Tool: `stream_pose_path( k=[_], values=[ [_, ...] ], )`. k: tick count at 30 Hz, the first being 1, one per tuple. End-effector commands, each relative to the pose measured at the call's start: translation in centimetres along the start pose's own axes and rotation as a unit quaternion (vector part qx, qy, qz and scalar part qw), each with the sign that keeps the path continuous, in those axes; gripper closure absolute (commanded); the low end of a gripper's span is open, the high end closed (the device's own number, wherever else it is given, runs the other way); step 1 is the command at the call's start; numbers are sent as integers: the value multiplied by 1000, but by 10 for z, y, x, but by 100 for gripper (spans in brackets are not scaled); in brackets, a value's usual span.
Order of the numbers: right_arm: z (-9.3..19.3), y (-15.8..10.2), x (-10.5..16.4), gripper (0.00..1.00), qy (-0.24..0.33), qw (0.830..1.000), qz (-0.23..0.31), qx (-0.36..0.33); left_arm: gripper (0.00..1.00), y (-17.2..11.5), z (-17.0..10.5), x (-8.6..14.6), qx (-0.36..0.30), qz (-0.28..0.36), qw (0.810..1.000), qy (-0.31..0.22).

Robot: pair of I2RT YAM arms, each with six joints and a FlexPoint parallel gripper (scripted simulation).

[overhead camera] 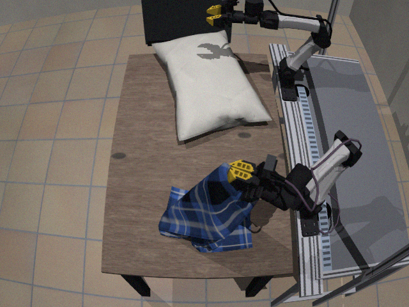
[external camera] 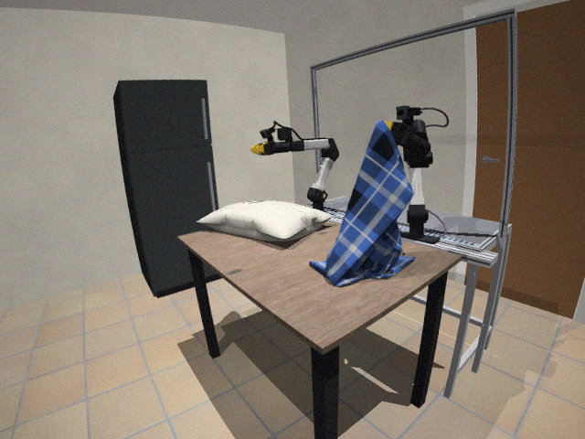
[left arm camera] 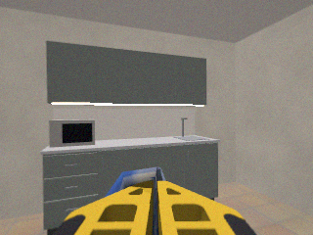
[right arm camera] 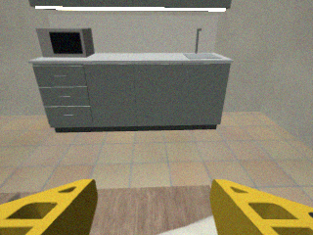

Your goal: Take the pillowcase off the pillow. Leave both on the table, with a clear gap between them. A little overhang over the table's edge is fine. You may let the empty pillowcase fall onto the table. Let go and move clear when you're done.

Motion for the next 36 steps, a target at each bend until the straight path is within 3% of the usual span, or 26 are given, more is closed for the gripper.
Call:
stream_pose_path(
  k=[1,17,23,24,29,36],
  values=[
    [2,9,0,40,6,1000,-6,0,100,3,-7,13,-20,-19,1000,-7],
    [2,9,0,40,6,1000,-6,0,100,-27,-18,50,-21,-16,1000,0],
    [2,9,0,40,6,1000,-6,0,100,-33,-12,51,-13,-13,1000,15],
    [2,9,0,40,6,1000,-6,0,100,-42,-10,54,-3,-3,1000,18],
    [2,9,0,40,6,1000,-6,0,100,-30,-13,50,-24,23,999,9],
    [2,9,0,40,6,1000,-6,0,100,-44,-10,64,-26,113,993,15]
  ],
)
Point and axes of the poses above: on each arm, the point where the finger pads meet when closed, its own x axis back along the fingers, its own z axis across the jaws, y = z × x, the point moved 7 cm from there along x, back along the fingers, and after that the axes turned 4 degrees about -x, right-handed, at the moved point
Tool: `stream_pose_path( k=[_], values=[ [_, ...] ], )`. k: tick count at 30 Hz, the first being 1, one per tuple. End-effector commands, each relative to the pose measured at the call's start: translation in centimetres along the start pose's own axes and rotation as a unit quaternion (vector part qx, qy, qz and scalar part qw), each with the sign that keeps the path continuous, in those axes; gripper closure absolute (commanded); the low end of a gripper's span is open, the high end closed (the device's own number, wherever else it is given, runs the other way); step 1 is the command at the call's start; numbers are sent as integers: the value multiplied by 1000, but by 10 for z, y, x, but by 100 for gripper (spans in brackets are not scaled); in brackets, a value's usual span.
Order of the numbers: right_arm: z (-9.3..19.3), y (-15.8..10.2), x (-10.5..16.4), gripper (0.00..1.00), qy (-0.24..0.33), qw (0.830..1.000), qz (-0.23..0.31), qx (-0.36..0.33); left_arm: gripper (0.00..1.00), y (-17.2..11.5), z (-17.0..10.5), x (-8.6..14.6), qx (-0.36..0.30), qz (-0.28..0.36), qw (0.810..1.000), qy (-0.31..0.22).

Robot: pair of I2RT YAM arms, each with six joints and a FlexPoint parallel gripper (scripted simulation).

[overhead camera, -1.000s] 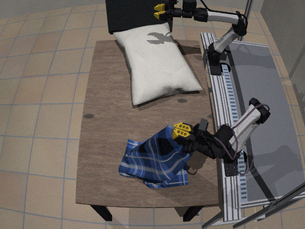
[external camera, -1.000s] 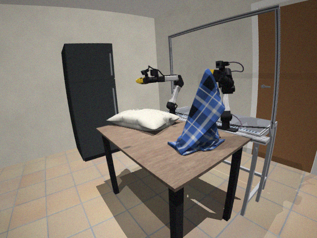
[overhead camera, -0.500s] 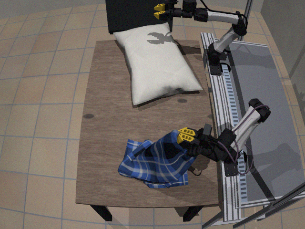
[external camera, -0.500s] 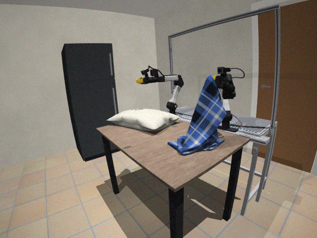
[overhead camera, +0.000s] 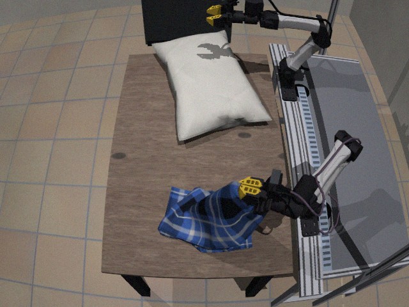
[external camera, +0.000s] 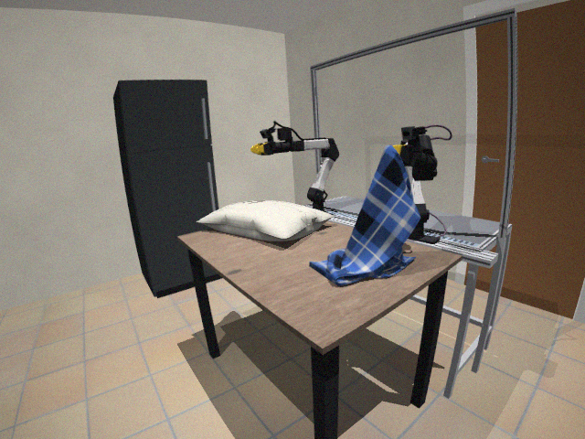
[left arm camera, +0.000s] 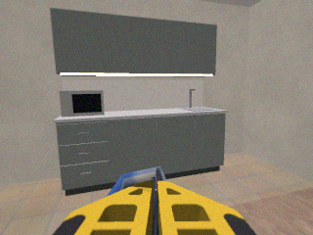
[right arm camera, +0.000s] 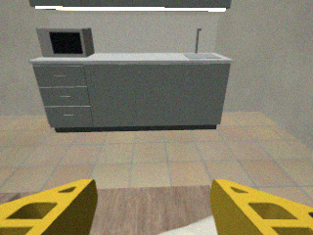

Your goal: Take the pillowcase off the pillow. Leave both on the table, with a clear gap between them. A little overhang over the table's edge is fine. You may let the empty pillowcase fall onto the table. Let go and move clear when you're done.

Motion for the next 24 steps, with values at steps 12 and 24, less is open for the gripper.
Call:
stream_pose_path(
  k=[12,24],
  values=[
    [2,9,0,40,6,1000,-6,0,100,-4,-11,23,-15,120,993,-7],
    [2,9,0,40,6,1000,-6,0,100,-4,-20,39,-14,151,988,-8]
  ],
)
Point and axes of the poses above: on each arm, the point where the finger pads meet when closed, its own x axis back along the fingers, its own z axis across the jaws, y = z × x, the point moved 7 cm from there along x, back along the fingers, and after that the axes turned 4 degrees about -x, right-handed, at the moved point
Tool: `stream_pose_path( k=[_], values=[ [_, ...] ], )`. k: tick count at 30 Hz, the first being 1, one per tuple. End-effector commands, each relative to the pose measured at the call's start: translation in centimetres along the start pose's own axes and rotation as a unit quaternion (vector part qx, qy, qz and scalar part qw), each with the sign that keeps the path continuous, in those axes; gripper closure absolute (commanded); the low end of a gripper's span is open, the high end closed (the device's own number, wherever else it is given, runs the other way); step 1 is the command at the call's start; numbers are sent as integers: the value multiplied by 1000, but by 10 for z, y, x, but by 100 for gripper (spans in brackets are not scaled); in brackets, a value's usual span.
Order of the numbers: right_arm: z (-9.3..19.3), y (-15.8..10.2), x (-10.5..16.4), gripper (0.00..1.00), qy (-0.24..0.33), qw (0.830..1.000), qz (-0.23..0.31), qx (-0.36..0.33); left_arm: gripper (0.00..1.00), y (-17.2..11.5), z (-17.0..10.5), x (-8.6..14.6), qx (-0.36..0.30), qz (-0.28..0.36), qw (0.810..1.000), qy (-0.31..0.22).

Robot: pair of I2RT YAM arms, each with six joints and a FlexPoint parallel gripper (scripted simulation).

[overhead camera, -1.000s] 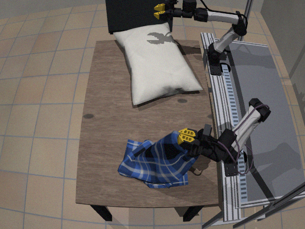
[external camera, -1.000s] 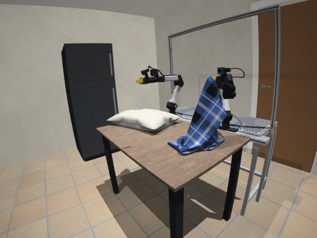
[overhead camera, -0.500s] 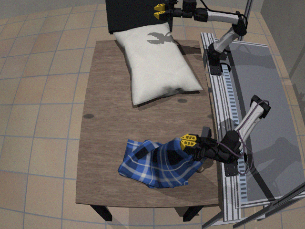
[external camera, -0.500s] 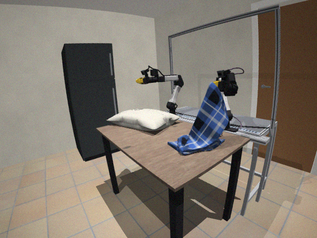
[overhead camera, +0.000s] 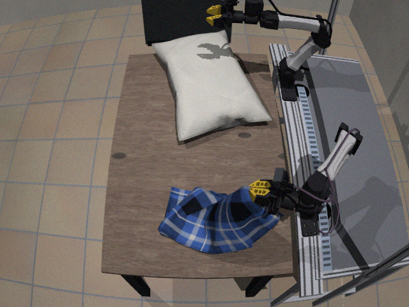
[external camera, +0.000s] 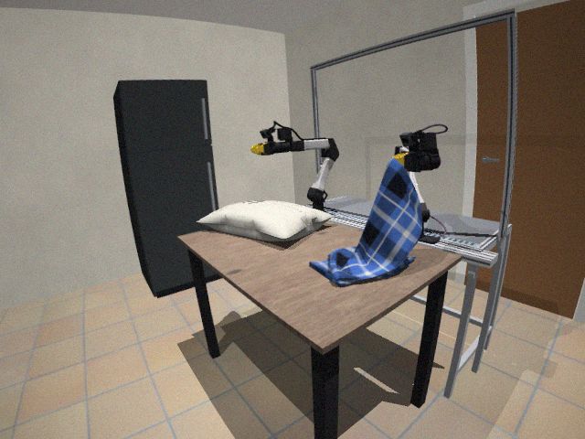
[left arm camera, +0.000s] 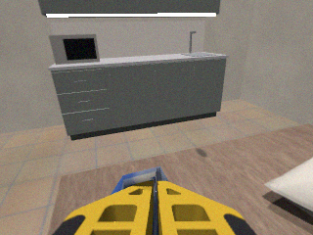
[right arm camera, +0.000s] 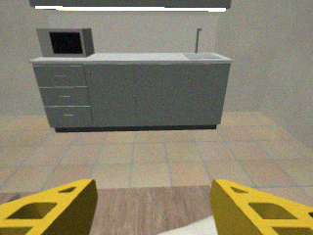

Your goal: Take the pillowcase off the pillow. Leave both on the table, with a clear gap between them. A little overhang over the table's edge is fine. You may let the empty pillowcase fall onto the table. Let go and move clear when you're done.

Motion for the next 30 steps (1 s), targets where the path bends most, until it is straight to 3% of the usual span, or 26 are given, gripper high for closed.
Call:
stream_pose_path(
  k=[1,6,12,18,30],
  values=[
    [2,9,0,40,6,1000,-6,0,100,6,0,2,-6,16,1000,5],
    [2,9,0,40,6,1000,-6,0,100,7,2,0,-8,13,1000,13],
    [2,9,0,40,6,1000,-6,0,100,-10,5,0,17,26,999,12],
    [2,9,0,40,6,1000,-6,0,100,-13,-2,6,5,17,1000,2],
    [2,9,0,40,6,1000,-6,0,100,-47,-13,26,2,12,1000,4]
  ],
)
Point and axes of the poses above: on each arm, the point where the finger pads meet when closed, its own x axis back along the fingers, its own z axis across the jaws, y = z × x, the point moved 7 cm from there along x, back along the fingers, and after that the axes turned 4 degrees about -x, right-handed, at the moved point
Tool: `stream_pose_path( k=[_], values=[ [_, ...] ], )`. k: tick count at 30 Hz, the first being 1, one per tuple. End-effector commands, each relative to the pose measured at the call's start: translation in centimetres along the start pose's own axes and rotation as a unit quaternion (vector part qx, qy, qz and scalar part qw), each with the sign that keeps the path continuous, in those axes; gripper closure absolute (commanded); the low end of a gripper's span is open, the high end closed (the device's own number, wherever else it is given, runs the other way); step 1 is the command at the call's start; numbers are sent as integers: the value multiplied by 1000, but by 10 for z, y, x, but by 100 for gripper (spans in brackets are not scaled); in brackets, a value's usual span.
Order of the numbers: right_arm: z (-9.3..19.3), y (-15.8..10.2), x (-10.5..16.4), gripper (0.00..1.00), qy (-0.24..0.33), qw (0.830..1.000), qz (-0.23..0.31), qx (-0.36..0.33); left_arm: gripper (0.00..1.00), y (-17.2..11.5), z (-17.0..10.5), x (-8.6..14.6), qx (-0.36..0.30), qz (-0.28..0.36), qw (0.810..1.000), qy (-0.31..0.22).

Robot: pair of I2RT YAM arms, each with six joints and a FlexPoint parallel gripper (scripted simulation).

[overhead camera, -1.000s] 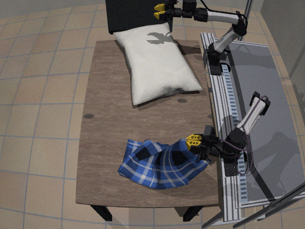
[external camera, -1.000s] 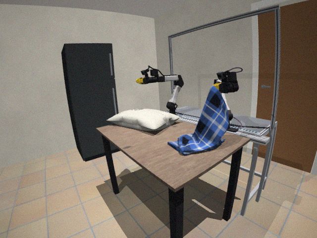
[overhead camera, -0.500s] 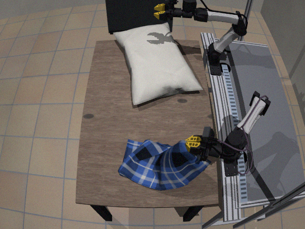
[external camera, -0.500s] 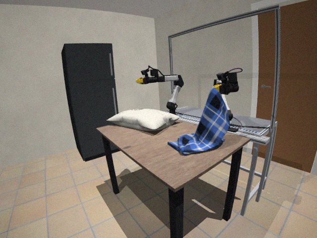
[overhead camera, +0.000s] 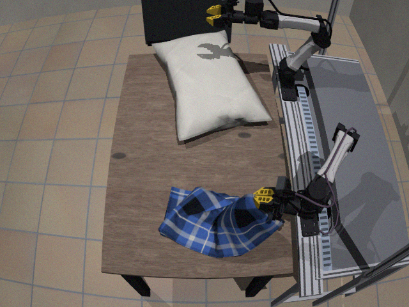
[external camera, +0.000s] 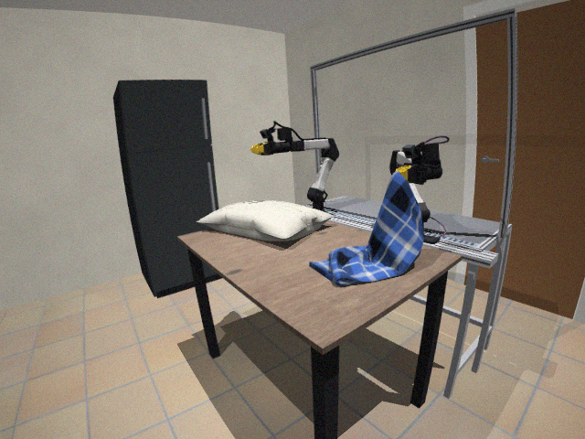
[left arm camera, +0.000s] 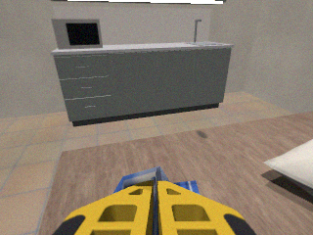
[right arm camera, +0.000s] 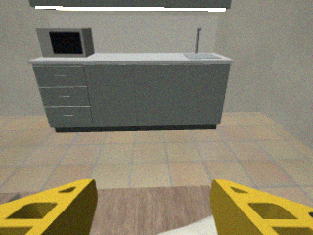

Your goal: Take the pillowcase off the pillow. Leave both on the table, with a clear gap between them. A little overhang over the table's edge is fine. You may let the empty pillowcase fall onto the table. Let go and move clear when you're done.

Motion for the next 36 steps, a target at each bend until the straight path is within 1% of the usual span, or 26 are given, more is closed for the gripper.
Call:
stream_pose_path(
  k=[1,10,16,17,18,22,27,36],
  values=[
    [2,9,0,40,6,1000,-6,0,100,-9,-4,7,-9,-8,1000,-5],
    [2,9,0,40,6,1000,-6,0,100,-29,-10,16,-9,-8,1000,0],
    [2,9,0,40,6,1000,-6,0,100,-37,-7,16,9,-3,1000,7],
    [2,9,0,40,6,1000,-6,0,100,-41,-3,17,16,4,1000,22],
    [2,9,0,40,6,1000,-6,0,100,-30,-1,16,0,4,1000,25],
    [2,9,0,40,6,1000,-6,0,100,-33,2,16,-3,16,999,32],
    [2,9,0,40,6,1000,-6,0,100,-46,6,19,-3,54,998,46],
    [2,9,0,40,6,1000,-6,0,100,-55,8,23,-3,98,994,56]
  ],
)
Point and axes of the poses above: on each arm, the point where the finger pads meet when closed, its own x axis back along the fingers, its own z axis across the jaws, y = z × x, the point moved 7 cm from there along x, back along the fingers, and after that the axes turned 4 degrees about -x, right-handed, at the moved point
